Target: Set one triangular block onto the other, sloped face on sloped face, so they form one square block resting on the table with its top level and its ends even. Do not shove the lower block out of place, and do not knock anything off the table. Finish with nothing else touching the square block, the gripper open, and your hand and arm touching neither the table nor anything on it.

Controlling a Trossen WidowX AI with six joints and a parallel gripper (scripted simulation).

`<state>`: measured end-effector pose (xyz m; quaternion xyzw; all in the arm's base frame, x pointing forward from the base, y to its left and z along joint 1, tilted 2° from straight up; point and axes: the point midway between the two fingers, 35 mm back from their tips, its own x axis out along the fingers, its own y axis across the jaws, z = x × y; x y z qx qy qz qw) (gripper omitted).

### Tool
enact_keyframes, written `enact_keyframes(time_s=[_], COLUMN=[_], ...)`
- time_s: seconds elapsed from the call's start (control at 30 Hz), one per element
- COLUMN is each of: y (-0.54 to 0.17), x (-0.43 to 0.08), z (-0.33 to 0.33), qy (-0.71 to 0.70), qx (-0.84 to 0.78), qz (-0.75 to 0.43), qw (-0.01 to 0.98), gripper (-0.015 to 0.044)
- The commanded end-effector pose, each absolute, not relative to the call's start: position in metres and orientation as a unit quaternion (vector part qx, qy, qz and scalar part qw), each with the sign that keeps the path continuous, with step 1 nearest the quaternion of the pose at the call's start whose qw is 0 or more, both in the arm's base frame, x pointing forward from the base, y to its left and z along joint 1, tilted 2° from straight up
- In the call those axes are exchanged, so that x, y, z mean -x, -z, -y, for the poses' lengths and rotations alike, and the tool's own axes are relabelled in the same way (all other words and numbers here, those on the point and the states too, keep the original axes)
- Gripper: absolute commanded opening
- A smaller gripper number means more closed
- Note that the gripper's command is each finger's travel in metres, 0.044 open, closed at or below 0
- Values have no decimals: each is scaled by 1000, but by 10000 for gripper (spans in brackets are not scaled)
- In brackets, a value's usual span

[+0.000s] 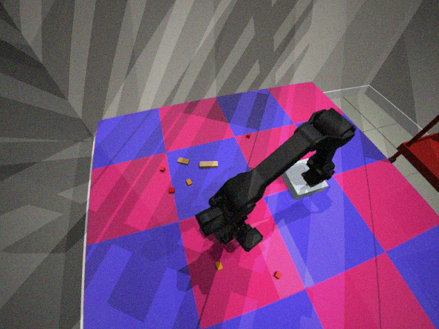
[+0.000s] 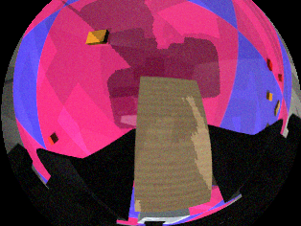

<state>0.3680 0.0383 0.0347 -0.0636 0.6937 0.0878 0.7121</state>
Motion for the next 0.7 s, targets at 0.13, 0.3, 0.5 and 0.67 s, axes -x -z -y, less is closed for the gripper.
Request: enact_keyframes(time_s=[0.13,0.3,0.5,0.67], y=[-35,-35,-35,-35], x=[-369,-368,-368,-368], z=[-38,-39,-39,-39], qy=[-163,-207,-256,-305], qx=[144,190,242,293], qz=[-678,-665,-648,-626], qw=[702,692,676,656], gripper=[0,0,0,0])
